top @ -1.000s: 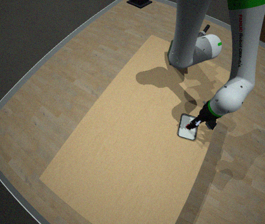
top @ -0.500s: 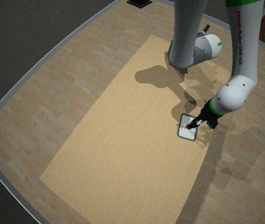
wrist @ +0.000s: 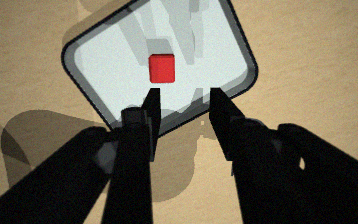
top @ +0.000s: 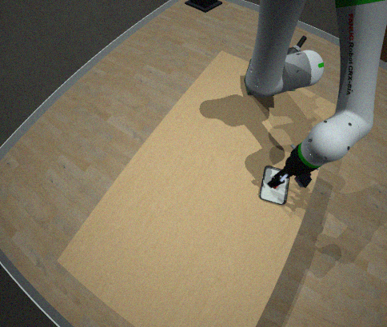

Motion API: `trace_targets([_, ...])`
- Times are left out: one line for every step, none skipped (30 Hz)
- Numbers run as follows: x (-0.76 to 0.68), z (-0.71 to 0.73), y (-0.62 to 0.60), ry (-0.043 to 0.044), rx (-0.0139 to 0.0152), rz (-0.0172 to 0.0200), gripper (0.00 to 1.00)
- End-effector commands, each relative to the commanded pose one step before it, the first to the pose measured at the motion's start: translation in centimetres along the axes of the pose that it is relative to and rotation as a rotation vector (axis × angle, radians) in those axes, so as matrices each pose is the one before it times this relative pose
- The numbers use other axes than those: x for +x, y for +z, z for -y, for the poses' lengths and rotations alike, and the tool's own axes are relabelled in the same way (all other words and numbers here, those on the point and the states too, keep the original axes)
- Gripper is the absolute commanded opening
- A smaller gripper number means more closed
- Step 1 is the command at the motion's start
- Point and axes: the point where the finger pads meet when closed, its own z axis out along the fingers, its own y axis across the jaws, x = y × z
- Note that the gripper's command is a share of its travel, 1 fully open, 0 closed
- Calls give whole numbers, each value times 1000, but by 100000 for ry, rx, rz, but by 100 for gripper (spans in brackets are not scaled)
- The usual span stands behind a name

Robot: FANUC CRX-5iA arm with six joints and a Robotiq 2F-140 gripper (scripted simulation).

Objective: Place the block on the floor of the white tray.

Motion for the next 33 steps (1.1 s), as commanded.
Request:
trace_targets([-3474, -3414, 122, -156, 1357, -263, 34])
trace_targets([0, 0, 0, 0, 0, 0, 34])
trace_targets([0, 0, 0, 0, 0, 0, 34])
trace_targets([-838, -918, -28, -39, -248, -350, 34])
trace_targets([-1045, -914, 10, 63, 109, 320, 34])
trace_targets([-1030, -919, 14, 52, 147, 211, 34])
trace_targets([-911, -955, -5, -33, -81, -213, 34])
trace_targets([-865, -987, -13, -80, -224, -349, 34])
trace_targets([-1075, -959, 21, 77, 167, 291, 34])
trace_targets([-915, -904, -3, 0, -17, -67, 34])
trace_targets([-694, -758, -34, -75, -198, -324, 34])
trace_targets([-770, -744, -4, 7, 39, 82, 34])
trace_targets([-800, -743, 7, 32, 104, 143, 34])
trace_targets([-790, -760, 11, 5, 25, 13, 34])
trace_targets([-777, -774, 27, -12, -23, -52, 34])
trace_targets([-425, -410, -6, -18, -43, -71, 34])
trace_targets([-269, -257, -8, -16, -40, -61, 34])
trace_targets([-150, -143, -6, -11, -27, -39, 34])
trace_targets([0, 0, 0, 0, 0, 0, 34])
trace_targets([0, 0, 0, 0, 0, 0, 34])
trace_targets([-59, -57, -2, -5, -11, -16, 34])
trace_targets([-9, -9, 0, -1, -2, -3, 34])
trace_targets([0, 0, 0, 0, 0, 0, 34])
trace_targets([0, 0, 0, 0, 0, 0, 34])
trace_targets([0, 0, 0, 0, 0, 0, 34])
trace_targets([0, 0, 0, 0, 0, 0, 34])
trace_targets([0, 0, 0, 0, 0, 0, 34])
trace_targets([0, 0, 0, 0, 0, 0, 34])
trace_targets([0, 0, 0, 0, 0, 0, 34])
trace_targets([0, 0, 0, 0, 0, 0, 34])
trace_targets([0, 0, 0, 0, 0, 0, 34])
trace_targets([0, 0, 0, 0, 0, 0, 34])
trace_targets([0, 0, 0, 0, 0, 0, 34])
